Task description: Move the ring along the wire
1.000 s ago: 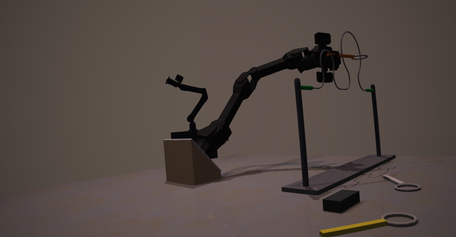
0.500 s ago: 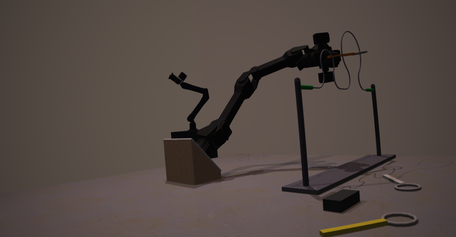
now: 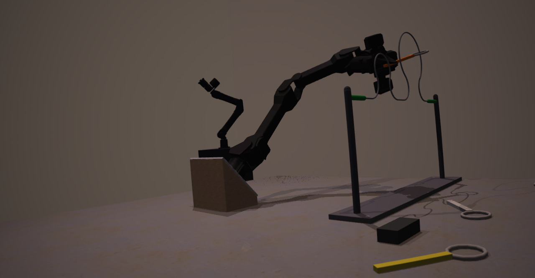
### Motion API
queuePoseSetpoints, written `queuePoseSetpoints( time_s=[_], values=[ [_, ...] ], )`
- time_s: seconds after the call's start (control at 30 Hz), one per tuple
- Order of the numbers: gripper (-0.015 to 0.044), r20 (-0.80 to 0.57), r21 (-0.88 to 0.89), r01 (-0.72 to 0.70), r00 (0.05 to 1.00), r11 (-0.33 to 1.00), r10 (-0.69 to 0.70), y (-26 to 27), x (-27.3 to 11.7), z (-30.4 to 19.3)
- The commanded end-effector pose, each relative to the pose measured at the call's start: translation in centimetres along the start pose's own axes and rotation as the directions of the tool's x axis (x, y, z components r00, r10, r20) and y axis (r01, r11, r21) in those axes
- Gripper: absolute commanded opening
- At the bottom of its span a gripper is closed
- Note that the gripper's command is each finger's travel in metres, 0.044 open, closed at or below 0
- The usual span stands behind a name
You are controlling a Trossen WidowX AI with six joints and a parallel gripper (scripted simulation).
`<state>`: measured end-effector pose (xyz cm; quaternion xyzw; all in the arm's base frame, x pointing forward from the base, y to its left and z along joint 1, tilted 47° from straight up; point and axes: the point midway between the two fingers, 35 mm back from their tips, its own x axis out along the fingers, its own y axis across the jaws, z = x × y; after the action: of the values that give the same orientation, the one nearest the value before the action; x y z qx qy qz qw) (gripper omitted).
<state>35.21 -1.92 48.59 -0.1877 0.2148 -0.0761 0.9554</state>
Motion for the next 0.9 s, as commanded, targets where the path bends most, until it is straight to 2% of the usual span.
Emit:
queuePoseSetpoints(
  time_s=[0.0, 0.87],
  values=[
    [-0.015, 0.0, 0.046, -0.024, 1.0, 0.999, 0.024, 0.1, 0.2, 0.0],
    [-0.015, 0.053, 0.329, -0.181, 0.983, 0.927, 0.174, 1.3, 0.2, 0.1]
  ],
)
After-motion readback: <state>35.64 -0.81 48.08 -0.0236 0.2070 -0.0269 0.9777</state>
